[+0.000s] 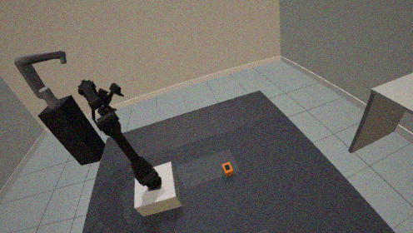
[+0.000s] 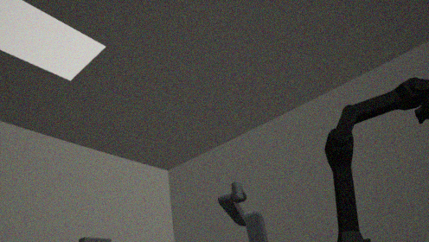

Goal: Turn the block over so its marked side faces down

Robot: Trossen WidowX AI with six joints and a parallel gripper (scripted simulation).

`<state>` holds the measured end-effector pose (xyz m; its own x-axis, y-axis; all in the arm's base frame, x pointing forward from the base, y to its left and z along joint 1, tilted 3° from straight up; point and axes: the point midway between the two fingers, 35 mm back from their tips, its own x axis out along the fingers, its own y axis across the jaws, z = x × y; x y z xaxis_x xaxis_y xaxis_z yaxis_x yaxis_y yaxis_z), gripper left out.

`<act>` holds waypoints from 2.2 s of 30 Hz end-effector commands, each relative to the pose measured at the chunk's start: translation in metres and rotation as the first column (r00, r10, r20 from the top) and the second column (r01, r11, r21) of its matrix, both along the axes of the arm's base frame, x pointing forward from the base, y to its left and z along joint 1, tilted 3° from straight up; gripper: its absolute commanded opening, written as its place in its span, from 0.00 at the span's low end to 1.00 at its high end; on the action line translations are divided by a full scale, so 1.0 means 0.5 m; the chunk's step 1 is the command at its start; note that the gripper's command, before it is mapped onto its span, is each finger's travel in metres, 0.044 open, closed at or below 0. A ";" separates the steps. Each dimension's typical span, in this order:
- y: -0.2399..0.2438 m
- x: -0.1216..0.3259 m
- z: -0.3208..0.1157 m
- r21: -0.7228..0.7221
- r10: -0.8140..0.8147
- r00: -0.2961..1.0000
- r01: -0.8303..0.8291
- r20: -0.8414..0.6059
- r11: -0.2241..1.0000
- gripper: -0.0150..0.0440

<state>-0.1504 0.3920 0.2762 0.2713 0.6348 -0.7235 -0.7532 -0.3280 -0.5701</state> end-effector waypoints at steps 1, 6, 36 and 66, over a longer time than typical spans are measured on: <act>0.039 0.129 -0.049 -0.057 -0.170 0.985 0.168 -0.027 0.984 1.00; 0.055 0.298 -0.105 -0.124 -0.379 0.923 0.370 -0.063 0.921 1.00; -0.527 1.012 -0.435 -0.539 -0.914 -0.323 0.829 -0.244 -0.149 1.00; -0.681 1.021 -0.586 -0.600 -0.818 -0.522 0.742 -0.241 -0.297 1.00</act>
<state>0.3616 0.0516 -0.0108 0.0336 -0.0560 -0.9979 -0.0842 0.9947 -0.0587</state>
